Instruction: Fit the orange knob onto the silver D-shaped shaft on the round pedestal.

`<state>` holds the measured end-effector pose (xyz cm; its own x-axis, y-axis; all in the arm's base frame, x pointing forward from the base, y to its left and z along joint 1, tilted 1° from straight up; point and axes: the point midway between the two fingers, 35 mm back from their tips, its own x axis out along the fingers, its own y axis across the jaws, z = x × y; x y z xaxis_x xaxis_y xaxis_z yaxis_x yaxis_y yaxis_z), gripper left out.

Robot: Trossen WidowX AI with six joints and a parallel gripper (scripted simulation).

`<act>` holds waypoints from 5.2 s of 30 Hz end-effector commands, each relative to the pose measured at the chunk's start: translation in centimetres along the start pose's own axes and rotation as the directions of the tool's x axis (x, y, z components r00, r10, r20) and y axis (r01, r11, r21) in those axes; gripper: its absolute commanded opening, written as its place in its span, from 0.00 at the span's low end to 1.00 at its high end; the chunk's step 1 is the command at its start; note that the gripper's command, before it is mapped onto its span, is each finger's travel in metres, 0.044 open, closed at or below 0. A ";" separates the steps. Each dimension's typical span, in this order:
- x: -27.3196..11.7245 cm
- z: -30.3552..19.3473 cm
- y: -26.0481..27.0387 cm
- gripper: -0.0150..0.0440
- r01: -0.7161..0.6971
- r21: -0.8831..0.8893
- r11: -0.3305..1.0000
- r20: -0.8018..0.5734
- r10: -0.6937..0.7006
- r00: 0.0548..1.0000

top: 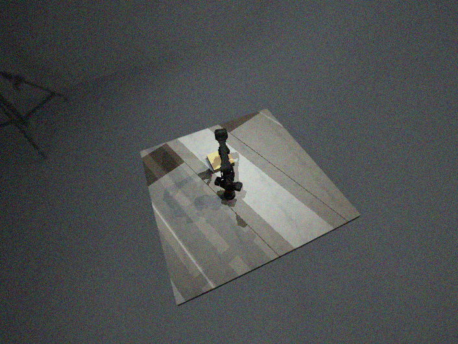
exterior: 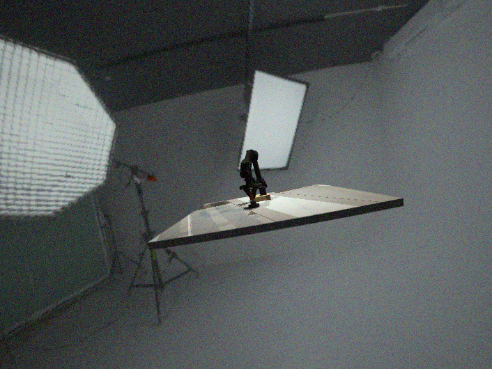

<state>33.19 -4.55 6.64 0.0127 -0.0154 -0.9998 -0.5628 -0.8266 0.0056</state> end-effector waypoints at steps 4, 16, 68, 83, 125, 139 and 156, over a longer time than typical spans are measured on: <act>0.1 -0.1 0.0 0.25 0.000 -0.004 1.000 -0.002 0.000 1.000; -0.5 -0.1 0.0 0.25 0.000 -0.004 1.000 -0.002 0.000 1.000; -0.2 0.0 0.0 0.25 0.000 0.371 0.929 -0.002 0.000 1.000; -0.3 0.0 0.0 0.25 0.002 0.864 0.503 -0.003 0.000 1.000; 0.0 0.0 0.1 0.25 0.002 0.950 0.313 -0.003 0.000 1.000; -0.1 -0.1 0.0 0.25 0.002 0.950 0.313 -0.003 0.000 1.000; -0.1 0.0 0.1 0.25 0.003 0.994 0.109 -0.003 0.000 1.000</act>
<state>33.13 -4.57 6.81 0.0135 -0.0150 -0.9998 -0.8896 0.4564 -0.0188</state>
